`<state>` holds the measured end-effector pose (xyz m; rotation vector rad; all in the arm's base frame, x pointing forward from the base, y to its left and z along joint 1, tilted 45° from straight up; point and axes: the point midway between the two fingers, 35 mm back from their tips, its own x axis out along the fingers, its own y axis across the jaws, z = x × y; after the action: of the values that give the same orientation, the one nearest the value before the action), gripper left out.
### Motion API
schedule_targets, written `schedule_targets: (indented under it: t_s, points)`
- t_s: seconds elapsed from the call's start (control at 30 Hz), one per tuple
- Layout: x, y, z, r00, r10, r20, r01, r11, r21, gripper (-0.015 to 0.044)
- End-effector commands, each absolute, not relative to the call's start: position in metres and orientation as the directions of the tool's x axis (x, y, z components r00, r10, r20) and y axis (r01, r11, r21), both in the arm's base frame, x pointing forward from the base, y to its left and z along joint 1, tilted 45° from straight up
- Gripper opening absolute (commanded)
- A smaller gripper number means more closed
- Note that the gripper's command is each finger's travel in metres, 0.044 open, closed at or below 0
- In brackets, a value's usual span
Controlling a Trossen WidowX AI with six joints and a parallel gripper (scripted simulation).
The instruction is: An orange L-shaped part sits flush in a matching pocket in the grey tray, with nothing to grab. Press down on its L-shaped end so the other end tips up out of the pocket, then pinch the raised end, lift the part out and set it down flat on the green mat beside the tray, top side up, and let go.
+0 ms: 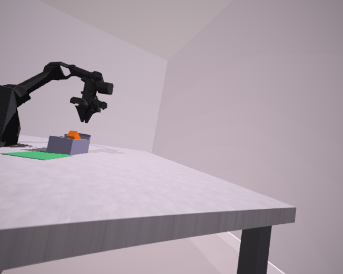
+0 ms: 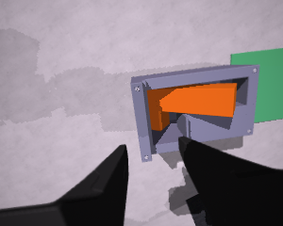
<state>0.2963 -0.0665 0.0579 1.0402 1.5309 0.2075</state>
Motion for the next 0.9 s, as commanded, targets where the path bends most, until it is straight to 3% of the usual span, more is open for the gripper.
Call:
schedule_targets:
  t_s: [0.0,0.7,0.83,0.87]
  points:
    - [0.2970,-0.0677,0.0580,0.119,0.696,-0.708,0.486,0.581,0.653,0.0180]
    - [0.2970,-0.0677,0.0580,0.119,0.696,-0.708,0.486,0.581,0.653,0.0180]
    - [0.2952,-0.0722,0.0536,0.118,0.695,-0.709,0.363,0.634,0.682,0.0280]
    - [0.2942,-0.0744,0.0514,0.117,0.695,-0.709,0.298,0.657,0.693,0.0280]
